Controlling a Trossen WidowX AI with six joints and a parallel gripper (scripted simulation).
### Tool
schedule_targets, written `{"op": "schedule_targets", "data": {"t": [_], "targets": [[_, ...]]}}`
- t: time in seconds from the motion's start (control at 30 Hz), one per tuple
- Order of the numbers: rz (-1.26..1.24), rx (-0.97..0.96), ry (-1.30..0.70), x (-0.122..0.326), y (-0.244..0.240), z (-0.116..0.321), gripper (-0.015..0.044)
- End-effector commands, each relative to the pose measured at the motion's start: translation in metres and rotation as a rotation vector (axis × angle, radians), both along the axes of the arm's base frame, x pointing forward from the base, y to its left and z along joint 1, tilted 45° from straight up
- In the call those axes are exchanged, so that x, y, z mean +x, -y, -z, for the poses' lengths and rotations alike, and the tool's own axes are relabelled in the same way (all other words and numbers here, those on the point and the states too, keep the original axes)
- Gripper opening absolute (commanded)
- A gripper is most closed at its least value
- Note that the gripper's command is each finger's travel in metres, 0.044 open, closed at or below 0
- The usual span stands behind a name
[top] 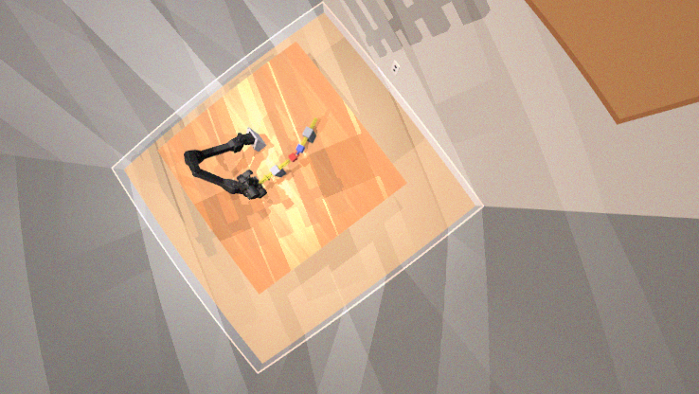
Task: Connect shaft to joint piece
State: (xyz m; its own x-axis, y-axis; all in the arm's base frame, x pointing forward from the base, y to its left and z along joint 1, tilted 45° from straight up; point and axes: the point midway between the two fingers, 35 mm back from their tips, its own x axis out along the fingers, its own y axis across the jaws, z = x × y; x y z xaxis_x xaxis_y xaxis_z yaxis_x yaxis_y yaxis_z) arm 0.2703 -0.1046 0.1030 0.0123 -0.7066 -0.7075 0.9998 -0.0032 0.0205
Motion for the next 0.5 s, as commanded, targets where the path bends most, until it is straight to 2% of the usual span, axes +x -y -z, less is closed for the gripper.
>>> {"op": "schedule_targets", "data": {"t": [0.0,0.47], "targets": [[-0.001,0.001,0.000,0.000,-0.005,0.006,0.0000],[-0.001,0.002,-0.001,0.001,-0.021,0.022,0.0000]]}}
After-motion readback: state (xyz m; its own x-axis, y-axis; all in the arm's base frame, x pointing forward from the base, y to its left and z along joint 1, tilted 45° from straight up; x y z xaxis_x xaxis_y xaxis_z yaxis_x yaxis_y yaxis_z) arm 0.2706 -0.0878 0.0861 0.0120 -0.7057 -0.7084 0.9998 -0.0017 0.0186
